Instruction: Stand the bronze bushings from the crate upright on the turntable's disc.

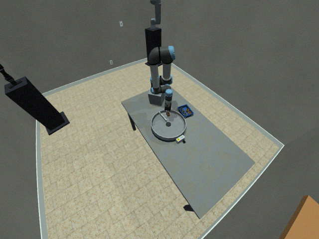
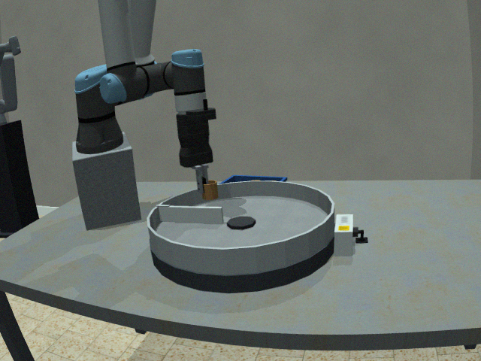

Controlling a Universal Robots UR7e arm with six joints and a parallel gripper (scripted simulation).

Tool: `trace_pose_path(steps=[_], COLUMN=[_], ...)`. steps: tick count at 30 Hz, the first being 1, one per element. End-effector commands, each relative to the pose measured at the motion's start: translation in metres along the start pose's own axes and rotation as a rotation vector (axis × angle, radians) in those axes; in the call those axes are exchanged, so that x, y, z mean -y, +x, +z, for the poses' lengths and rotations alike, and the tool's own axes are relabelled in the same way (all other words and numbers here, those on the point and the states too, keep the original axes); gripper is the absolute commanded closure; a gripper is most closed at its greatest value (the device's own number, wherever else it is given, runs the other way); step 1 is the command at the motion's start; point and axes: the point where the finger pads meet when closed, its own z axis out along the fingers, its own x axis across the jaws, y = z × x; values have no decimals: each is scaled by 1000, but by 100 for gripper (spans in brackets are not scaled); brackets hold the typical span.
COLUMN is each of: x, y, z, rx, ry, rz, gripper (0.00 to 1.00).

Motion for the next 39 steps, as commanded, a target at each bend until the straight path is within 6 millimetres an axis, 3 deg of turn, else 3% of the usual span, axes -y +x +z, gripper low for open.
trace_pose_path(steps=[1,20,39], x=[0,0,0], y=[0,0,0], z=[6,32,35], rx=[0,0,0], ry=[1,1,1], rz=[0,0,0], gripper=[100,100,100])
